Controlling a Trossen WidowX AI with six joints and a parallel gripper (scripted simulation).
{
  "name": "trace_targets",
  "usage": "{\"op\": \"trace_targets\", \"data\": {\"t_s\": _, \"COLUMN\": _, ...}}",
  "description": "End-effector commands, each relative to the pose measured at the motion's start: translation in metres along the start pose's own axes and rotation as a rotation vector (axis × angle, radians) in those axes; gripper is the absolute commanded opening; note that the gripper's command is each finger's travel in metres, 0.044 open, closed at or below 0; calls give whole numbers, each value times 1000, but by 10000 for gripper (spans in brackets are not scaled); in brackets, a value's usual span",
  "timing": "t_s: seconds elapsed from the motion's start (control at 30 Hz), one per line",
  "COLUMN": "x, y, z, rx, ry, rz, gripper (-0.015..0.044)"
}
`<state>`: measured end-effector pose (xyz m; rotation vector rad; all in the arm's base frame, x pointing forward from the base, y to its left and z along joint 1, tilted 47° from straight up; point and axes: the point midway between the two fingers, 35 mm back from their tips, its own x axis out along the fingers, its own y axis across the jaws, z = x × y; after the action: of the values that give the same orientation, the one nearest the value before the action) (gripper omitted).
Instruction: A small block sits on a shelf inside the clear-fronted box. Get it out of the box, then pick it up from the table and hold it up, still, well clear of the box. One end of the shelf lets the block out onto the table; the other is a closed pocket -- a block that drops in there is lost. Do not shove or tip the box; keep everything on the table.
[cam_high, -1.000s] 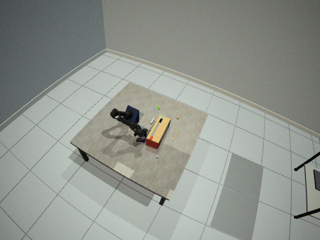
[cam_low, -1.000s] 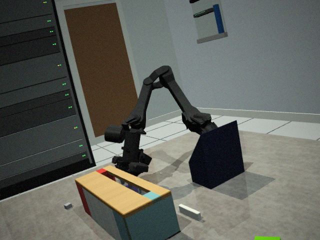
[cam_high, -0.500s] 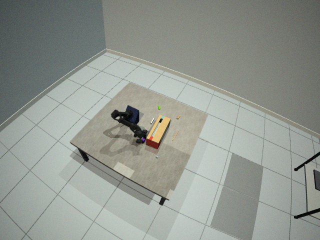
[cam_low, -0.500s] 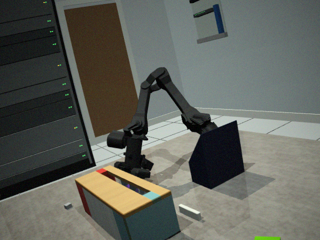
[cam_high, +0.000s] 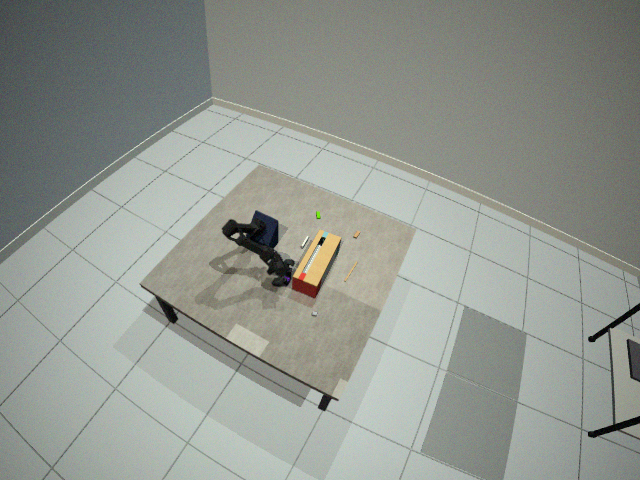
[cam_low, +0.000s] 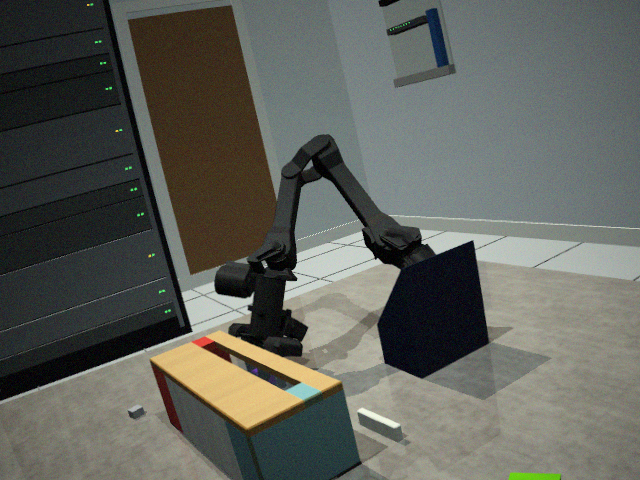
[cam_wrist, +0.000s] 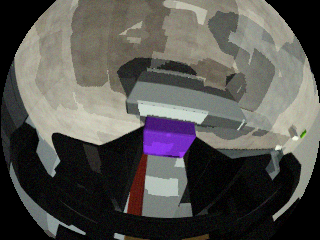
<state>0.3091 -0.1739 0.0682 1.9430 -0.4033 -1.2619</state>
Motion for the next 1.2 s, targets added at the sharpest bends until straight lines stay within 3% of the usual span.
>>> {"op": "trace_targets", "data": {"t_s": 0.0, "x": -11, "y": 1, "z": -8, "rx": -24, "ry": 7, "rz": 7, "gripper": 0}}
{"op": "trace_targets", "data": {"t_s": 0.3, "x": -51, "y": 0, "z": -24, "rx": 18, "ry": 2, "rz": -6, "gripper": 0}}
{"op": "trace_targets", "data": {"t_s": 0.47, "x": -55, "y": 0, "z": -25, "rx": -4, "ry": 1, "rz": -7, "gripper": 0}}
{"op": "trace_targets", "data": {"t_s": 1.17, "x": -72, "y": -19, "z": -24, "rx": -852, "ry": -32, "rz": -25, "gripper": 0}}
